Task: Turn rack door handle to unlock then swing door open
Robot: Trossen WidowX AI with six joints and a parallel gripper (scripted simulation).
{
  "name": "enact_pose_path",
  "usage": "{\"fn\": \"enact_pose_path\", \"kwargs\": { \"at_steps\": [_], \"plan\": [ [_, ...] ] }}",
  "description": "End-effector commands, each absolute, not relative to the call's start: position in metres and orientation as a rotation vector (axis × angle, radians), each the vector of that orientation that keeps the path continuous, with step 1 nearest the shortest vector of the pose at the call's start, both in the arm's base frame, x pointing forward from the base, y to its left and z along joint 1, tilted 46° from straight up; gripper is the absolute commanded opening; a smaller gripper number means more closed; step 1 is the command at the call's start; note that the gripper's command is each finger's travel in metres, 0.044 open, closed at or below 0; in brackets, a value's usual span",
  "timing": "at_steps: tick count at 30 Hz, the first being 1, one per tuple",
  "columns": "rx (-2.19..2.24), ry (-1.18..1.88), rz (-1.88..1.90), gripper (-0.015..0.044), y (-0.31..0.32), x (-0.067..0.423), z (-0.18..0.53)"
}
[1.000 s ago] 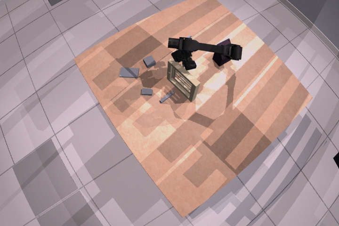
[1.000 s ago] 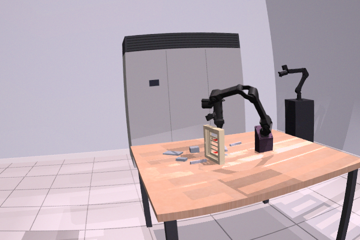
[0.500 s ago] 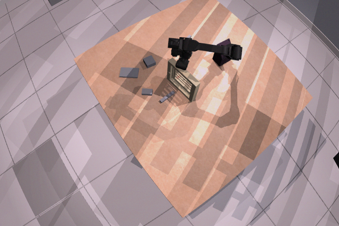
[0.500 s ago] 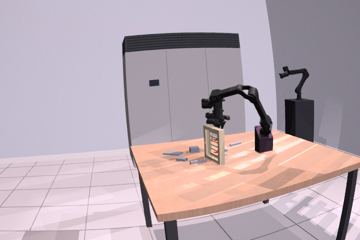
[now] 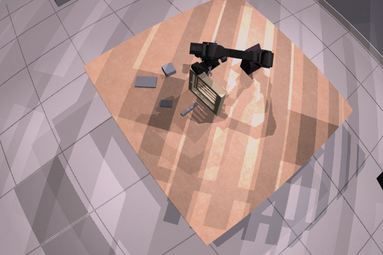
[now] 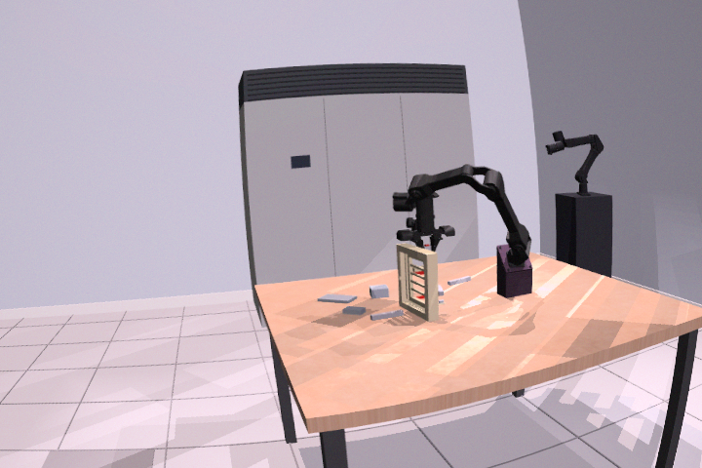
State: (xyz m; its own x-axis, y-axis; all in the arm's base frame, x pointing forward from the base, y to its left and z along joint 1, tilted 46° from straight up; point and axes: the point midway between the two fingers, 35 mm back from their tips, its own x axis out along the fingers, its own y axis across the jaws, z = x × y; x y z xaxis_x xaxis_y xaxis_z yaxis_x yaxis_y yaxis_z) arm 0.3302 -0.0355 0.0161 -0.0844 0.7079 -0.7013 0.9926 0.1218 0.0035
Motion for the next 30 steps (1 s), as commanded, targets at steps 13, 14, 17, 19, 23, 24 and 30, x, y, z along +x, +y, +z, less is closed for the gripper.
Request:
{"fn": "enact_pose_path", "kwargs": {
  "at_steps": [13,14,17,19,23,24,30],
  "plan": [
    [1.759,1.840,-0.855,0.0018,-0.0347,0.3303,0.0165],
    [1.759,1.840,-0.855,0.0018,-0.0347,0.3303,0.0165],
    [1.759,1.840,-0.855,0.0018,-0.0347,0.3303,0.0165],
    [1.759,1.840,-0.855,0.0018,-0.0347,0.3303,0.0165],
    [1.759,1.840,-0.855,0.0123,-0.0347,0.3303,0.0165],
    [1.759,1.840,-0.855,0.0149,-0.0347,0.3303,0.0165],
    [1.759,1.840,-0.855,0.0290,-0.0347,0.3303,0.0165]
  ]
}}
